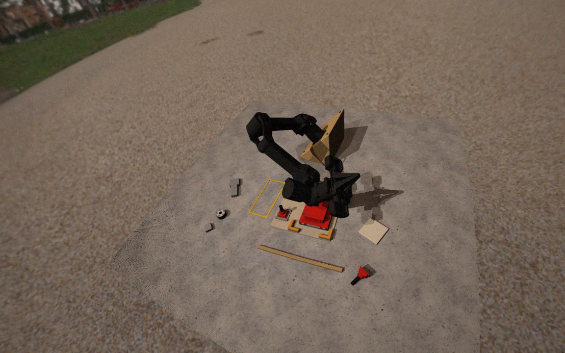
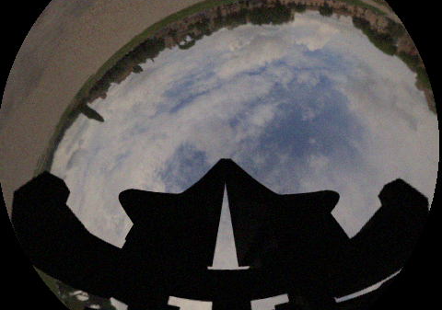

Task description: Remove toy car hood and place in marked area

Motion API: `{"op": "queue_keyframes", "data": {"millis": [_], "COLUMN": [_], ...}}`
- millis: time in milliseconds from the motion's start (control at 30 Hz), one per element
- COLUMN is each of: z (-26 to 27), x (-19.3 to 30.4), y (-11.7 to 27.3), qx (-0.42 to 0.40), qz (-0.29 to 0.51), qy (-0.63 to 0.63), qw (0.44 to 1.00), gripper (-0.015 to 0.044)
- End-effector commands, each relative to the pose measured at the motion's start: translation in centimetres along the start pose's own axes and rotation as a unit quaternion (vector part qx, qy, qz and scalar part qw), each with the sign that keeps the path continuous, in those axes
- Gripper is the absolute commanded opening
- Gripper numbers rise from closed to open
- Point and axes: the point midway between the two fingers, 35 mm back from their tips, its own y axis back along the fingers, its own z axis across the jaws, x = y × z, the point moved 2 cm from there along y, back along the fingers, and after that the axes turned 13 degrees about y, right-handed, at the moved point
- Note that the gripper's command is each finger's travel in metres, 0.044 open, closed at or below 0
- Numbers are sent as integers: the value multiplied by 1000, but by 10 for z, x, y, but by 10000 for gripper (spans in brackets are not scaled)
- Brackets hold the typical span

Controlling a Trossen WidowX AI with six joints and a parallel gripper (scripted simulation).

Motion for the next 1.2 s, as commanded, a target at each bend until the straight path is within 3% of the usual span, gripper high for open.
{"op": "queue_keyframes", "data": {"millis": [0, 300, 533, 833, 1167], "z": [1, 42, 54, 39, 6], "x": [0, -29, -58, -78, -65], "y": [0, -15, -11, 12, 59], "qx": [-3, -118, -123, 10, 289], "qz": [-2, -147, -332, -547, -690], "qy": [2, 98, 188, 295, 360], "qw": [1000, 977, 916, 784, 558], "gripper": [26, 263, 440, 440, 440]}}
